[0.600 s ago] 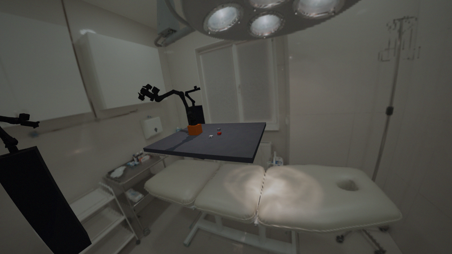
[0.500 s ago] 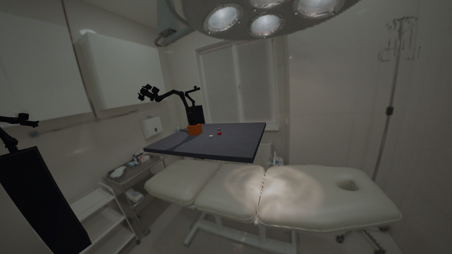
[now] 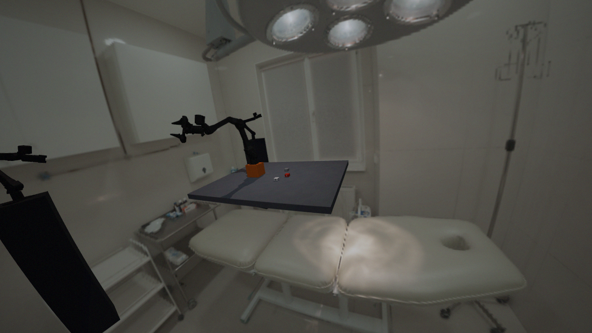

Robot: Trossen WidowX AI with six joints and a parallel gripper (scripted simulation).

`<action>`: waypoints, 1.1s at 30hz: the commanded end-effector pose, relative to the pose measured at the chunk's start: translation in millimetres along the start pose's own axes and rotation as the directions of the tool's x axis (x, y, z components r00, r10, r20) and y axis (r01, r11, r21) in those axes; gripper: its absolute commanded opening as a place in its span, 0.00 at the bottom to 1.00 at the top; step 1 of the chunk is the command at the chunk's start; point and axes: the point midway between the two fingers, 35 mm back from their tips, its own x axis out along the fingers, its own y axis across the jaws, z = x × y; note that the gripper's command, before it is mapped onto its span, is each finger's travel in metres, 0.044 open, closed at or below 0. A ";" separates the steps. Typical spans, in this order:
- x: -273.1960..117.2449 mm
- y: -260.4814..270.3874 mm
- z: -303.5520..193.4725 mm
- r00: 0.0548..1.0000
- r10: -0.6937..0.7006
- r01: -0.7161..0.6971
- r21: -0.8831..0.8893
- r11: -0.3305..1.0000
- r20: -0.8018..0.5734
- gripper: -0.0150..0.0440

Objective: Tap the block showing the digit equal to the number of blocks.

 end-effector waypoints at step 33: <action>-526.1 267.8 155.9 -0.072 0.994 -0.862 -0.506 -0.019 0.086 0.93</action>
